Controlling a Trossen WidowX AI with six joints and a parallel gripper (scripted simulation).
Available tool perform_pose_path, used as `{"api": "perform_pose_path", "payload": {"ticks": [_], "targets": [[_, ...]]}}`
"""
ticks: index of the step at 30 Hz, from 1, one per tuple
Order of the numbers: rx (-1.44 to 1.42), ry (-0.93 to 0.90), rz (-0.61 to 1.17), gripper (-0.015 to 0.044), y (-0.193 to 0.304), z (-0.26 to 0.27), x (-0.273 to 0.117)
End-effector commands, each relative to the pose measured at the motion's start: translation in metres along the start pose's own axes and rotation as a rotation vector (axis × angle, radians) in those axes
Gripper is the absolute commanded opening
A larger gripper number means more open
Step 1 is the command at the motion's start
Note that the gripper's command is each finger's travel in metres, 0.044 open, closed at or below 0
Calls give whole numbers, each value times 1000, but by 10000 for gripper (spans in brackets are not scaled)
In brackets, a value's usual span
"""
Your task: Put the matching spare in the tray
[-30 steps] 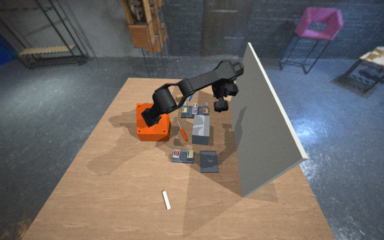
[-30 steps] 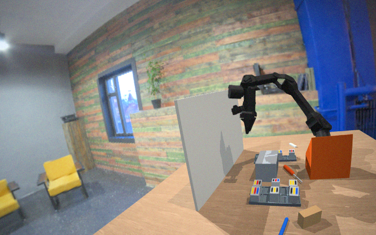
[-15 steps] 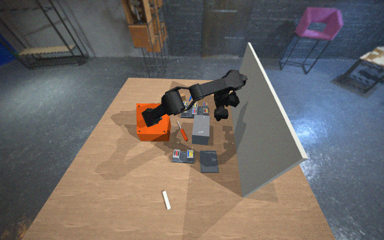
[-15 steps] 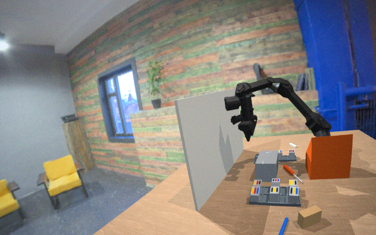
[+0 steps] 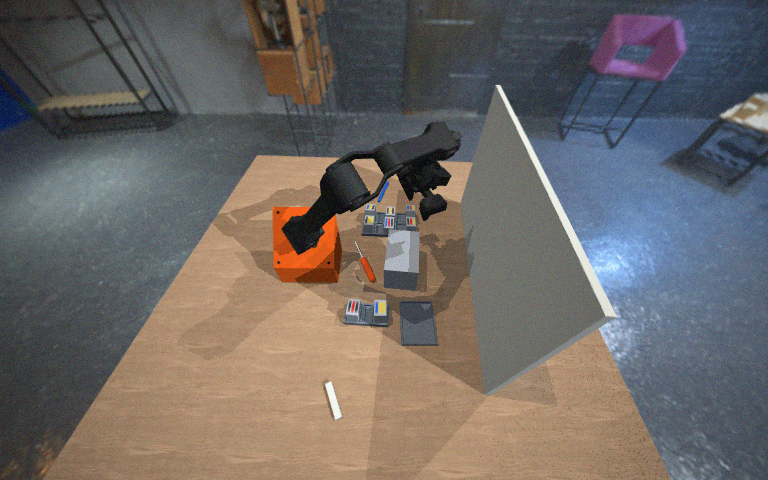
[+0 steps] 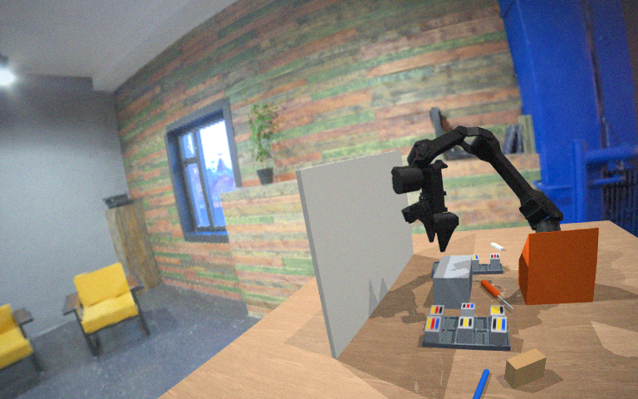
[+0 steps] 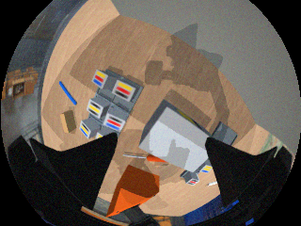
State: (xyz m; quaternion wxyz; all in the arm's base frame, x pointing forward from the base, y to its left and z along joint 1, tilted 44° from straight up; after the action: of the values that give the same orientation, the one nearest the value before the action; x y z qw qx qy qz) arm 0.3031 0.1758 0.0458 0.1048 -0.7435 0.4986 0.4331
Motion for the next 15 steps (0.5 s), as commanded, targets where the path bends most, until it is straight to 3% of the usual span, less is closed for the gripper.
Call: {"api": "perform_pose_path", "payload": {"ticks": [1,8,15], "targets": [[-365,-8,8,440,20,64,15],[-1027,-4,29,440,81,152,50],[-1085,-2,33,440,88,158,54]]}}
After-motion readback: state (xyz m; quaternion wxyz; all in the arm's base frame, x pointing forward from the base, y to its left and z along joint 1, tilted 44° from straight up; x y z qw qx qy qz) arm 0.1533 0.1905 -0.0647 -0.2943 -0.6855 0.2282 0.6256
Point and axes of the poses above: the point midway between the two fingers, 35 mm back from their tips, its own x axis out along the fingers, its own z axis across the jaws, y = z × x, the point moved 4 cm from there along -x, back along the fingers, and after that the axes turned 4 degrees about -x, right-handed, at the moved point
